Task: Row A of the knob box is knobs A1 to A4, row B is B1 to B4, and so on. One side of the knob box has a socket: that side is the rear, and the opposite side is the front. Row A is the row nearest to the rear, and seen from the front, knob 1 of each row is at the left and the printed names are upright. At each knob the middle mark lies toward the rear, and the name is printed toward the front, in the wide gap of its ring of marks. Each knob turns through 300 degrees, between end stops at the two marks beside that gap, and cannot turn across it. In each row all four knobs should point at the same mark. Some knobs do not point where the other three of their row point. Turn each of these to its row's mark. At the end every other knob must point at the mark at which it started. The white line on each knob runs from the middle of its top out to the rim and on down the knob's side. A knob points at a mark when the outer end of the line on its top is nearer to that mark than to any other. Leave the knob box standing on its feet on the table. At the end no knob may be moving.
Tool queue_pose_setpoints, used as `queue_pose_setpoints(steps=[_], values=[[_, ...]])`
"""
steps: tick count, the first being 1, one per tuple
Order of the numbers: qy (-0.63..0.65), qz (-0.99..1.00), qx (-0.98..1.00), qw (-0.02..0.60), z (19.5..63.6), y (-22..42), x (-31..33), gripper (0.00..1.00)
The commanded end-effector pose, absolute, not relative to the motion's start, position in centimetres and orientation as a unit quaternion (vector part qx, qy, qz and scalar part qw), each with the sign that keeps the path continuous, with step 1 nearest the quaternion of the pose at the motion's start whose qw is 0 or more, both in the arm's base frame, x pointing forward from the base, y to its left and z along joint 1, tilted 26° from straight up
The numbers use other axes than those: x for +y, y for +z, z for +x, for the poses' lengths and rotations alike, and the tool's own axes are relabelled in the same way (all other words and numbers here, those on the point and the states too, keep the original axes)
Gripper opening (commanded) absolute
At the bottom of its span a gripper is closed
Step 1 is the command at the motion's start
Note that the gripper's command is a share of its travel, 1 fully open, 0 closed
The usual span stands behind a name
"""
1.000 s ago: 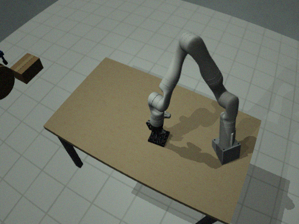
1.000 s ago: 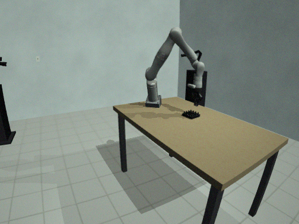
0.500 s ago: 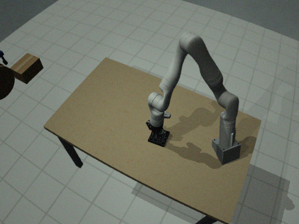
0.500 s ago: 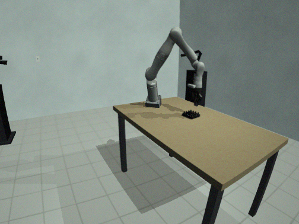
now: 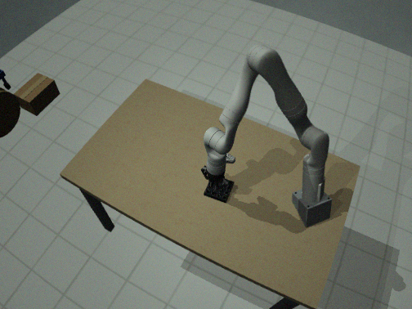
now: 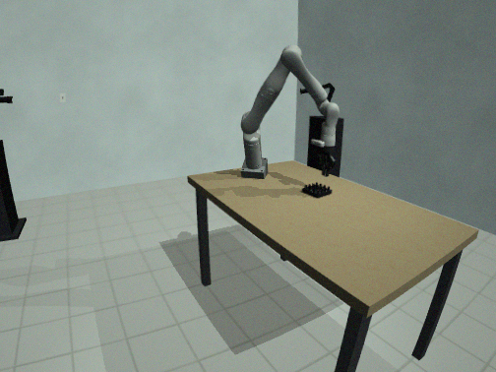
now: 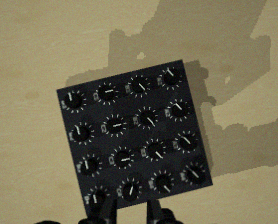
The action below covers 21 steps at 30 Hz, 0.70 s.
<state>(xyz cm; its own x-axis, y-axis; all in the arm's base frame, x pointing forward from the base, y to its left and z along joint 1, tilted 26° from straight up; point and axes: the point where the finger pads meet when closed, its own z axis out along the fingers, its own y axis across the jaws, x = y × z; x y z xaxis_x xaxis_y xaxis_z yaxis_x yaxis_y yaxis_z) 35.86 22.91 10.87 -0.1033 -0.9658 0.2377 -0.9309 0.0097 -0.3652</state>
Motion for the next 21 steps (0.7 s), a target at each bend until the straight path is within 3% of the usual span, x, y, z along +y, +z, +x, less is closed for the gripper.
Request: queue_pose_setpoints(steps=[1,21], values=[[-0.220,-0.669,0.709,0.040,35.9,10.8,22.9,0.19],[-0.220,-0.670,0.708,0.039,36.5,9.5,22.5,0.19]])
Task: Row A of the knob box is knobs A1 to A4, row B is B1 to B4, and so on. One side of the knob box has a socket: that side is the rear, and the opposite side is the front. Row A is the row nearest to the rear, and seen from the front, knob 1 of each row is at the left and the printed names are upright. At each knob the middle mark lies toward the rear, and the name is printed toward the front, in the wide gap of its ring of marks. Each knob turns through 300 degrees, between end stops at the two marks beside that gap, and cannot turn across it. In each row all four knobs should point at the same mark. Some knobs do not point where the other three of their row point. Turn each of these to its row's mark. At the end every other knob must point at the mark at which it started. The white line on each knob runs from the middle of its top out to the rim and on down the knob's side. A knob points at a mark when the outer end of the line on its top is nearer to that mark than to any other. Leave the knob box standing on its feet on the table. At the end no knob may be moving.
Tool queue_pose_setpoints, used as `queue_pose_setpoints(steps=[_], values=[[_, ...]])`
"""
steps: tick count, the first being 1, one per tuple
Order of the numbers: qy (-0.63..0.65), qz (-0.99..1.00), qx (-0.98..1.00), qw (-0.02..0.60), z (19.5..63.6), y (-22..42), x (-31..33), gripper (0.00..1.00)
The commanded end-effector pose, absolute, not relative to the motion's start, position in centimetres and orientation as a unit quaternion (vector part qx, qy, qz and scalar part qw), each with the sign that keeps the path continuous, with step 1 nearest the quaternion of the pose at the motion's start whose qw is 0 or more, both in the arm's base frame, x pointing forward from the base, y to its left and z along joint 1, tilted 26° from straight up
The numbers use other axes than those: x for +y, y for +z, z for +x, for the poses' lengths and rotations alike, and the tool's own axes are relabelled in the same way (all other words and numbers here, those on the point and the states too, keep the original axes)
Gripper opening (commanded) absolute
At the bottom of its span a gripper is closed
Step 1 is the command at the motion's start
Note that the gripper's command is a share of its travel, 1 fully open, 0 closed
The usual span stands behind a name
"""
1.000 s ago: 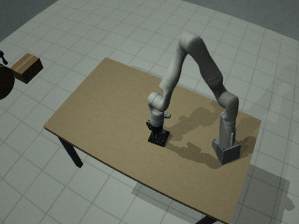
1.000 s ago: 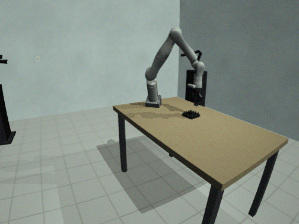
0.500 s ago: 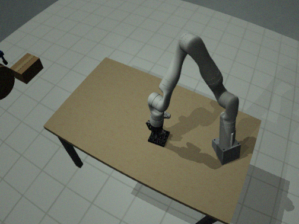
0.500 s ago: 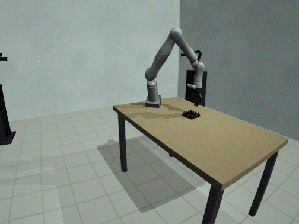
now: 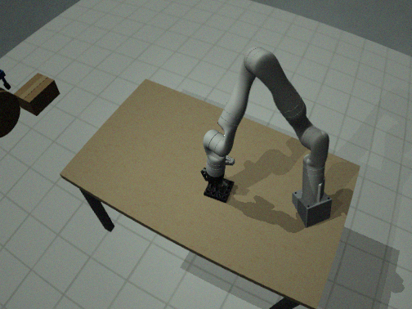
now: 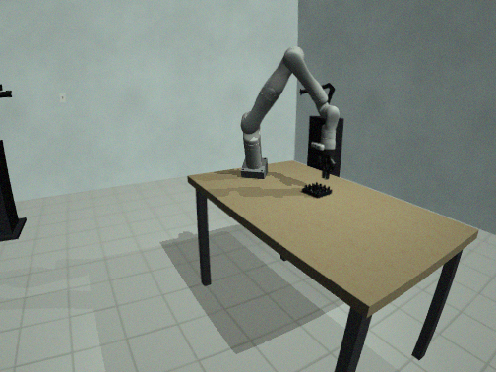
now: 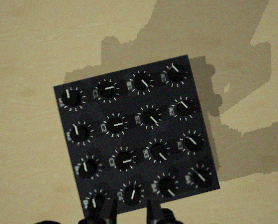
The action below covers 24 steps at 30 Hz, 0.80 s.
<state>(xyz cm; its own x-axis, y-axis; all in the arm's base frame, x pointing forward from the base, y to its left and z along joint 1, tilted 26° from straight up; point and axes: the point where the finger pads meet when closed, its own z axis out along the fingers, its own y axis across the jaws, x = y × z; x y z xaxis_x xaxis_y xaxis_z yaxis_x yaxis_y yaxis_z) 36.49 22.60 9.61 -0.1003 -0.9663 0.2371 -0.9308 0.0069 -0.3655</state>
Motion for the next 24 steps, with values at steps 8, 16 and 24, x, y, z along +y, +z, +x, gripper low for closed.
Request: queue_pose_setpoints(steps=[8,16,24], values=[[-0.220,-0.670,0.708,0.039,36.9,8.5,22.3,0.19],[-0.220,-0.670,0.708,0.039,37.2,7.8,22.1,0.19],[-0.220,-0.670,0.708,0.039,37.4,7.3,21.9,0.19]])
